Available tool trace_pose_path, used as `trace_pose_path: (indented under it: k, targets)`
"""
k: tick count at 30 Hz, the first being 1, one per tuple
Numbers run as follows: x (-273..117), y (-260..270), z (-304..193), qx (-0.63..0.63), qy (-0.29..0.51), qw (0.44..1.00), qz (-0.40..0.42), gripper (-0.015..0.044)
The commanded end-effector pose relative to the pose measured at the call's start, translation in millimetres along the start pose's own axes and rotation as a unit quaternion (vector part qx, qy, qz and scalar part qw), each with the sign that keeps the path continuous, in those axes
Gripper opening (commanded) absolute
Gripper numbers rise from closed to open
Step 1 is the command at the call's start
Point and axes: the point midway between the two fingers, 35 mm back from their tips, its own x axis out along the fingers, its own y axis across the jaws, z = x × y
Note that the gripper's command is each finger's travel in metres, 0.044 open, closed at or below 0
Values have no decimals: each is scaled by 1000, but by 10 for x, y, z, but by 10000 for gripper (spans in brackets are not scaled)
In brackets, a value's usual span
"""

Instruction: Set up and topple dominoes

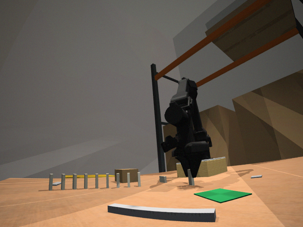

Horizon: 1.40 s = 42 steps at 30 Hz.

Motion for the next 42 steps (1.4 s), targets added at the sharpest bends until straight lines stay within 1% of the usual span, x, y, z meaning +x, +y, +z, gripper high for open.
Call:
trace_pose_path:
  k: [1, 3, 13, 15, 19, 22, 24, 30, 34, 39, 42]
  targets:
    - [6, 6, -5, -3, 2, 1000, 2, 151]
    - [6, 6, -5, -3, 2, 1000, 2, 107]
    - [-19, 11, -1, -3, 2, 1000, 2, 107]
    - [-225, 47, 28, -2, 2, 1000, 2, 107]
    - [-926, 64, 50, -1, 0, 1000, 1, 107]
    - [-1292, 13, 18, 0, 0, 1000, 1, 107]
    - [-1361, -1, 9, 0, 0, 1000, 0, 107]
    - [-1361, -11, 31, 0, 0, 1000, 0, 107]
    - [-1364, -272, 471, -2, -1, 1000, 0, 107]
    - [-1367, -817, 1054, -4, -3, 1000, -2, 107]
    - [-1367, -1012, 1203, -4, -3, 1000, -2, 107]
